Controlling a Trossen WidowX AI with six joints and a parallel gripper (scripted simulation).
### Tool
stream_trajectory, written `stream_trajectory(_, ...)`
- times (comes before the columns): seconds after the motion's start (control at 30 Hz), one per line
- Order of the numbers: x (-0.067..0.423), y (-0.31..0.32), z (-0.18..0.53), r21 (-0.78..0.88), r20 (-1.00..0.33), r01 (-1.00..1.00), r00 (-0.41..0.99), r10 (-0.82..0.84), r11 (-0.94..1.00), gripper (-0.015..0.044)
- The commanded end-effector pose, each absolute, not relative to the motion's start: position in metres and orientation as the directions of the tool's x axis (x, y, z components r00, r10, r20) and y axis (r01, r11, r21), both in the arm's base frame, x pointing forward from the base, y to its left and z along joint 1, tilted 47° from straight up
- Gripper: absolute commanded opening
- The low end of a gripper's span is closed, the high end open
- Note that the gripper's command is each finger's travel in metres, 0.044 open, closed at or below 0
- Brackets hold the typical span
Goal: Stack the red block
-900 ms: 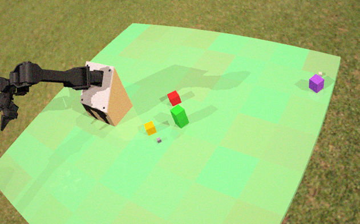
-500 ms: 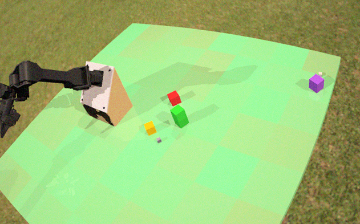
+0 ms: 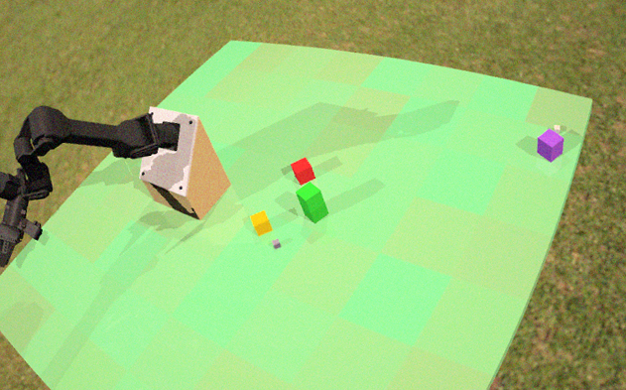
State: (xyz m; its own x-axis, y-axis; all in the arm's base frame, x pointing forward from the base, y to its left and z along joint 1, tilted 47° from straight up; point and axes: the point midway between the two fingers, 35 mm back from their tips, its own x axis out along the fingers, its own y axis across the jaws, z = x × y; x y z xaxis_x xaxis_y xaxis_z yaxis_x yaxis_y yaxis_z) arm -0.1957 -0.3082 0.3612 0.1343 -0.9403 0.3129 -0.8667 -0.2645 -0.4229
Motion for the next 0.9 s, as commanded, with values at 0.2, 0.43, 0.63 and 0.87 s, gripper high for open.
stream_trajectory(0.2,-0.162,-0.352,0.357,-0.672,0.303,-0.649,0.198,-0.932,-0.357,0.0440)
stream_trajectory(0.43,-0.125,-0.384,0.351,-0.826,0.282,-0.426,0.255,-0.925,-0.370,0.0440)
stream_trajectory(0.63,-0.094,-0.404,0.345,-0.907,0.261,-0.251,0.299,-0.918,-0.339,0.0440)
stream_trajectory(0.87,-0.050,-0.426,0.337,-0.967,0.225,-0.031,0.356,-0.907,-0.253,0.0440)
